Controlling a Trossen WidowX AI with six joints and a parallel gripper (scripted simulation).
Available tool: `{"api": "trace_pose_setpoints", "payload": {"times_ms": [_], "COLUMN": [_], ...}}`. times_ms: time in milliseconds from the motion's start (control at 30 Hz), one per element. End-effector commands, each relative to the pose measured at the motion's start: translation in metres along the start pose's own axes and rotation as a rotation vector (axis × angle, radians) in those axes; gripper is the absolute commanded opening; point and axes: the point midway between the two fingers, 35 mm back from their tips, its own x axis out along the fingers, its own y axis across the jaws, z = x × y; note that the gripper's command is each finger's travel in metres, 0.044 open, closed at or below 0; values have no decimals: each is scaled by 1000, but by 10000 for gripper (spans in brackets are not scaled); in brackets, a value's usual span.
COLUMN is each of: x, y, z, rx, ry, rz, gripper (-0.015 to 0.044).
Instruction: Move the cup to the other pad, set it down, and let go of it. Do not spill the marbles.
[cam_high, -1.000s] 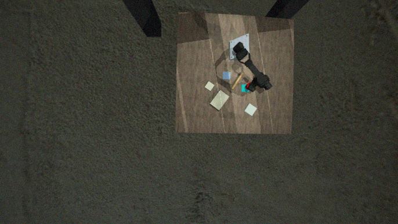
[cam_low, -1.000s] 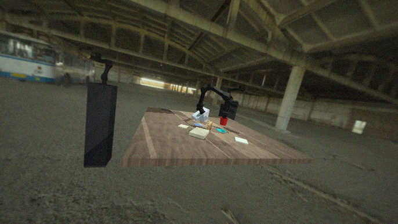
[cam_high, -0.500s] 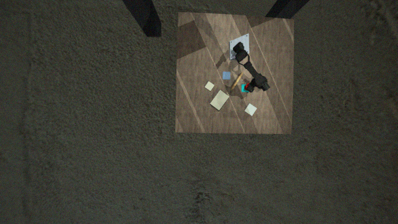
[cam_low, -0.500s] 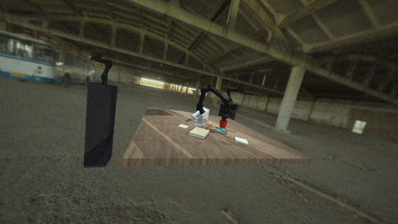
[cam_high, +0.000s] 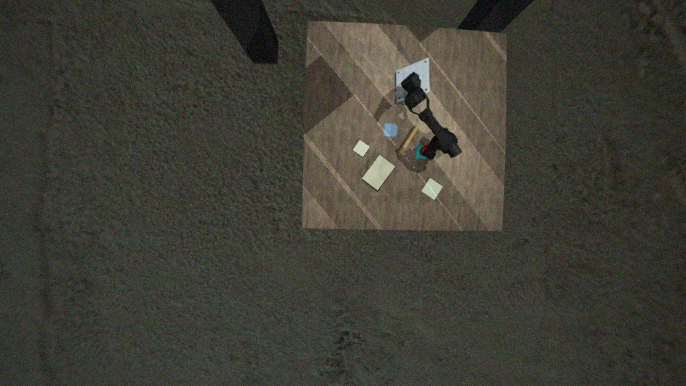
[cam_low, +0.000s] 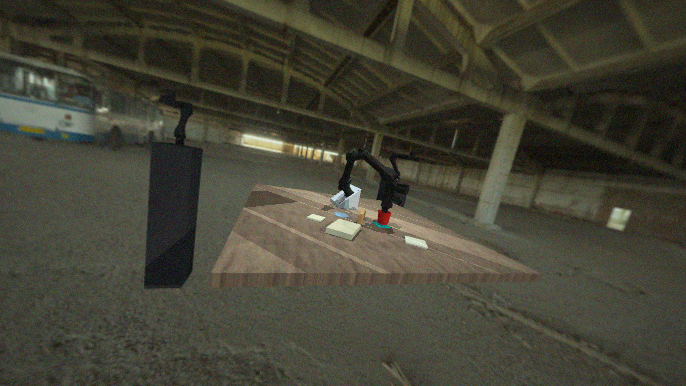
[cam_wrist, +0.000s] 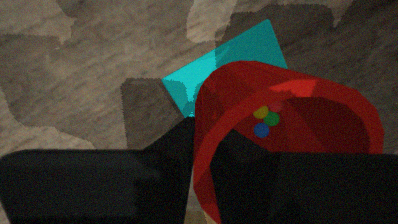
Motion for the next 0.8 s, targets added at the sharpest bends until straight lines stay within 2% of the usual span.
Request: {"api": "trace_pose_setpoints", "payload": {"times_ms": [0,633,767], "x": [7,4,4], "y": [3,1,1], "z": [-3,-1,-1], "rx": [-12,-2,-2], "ry": [16,6,6], "rz": [4,3,3], "gripper": [0,0,105]}}
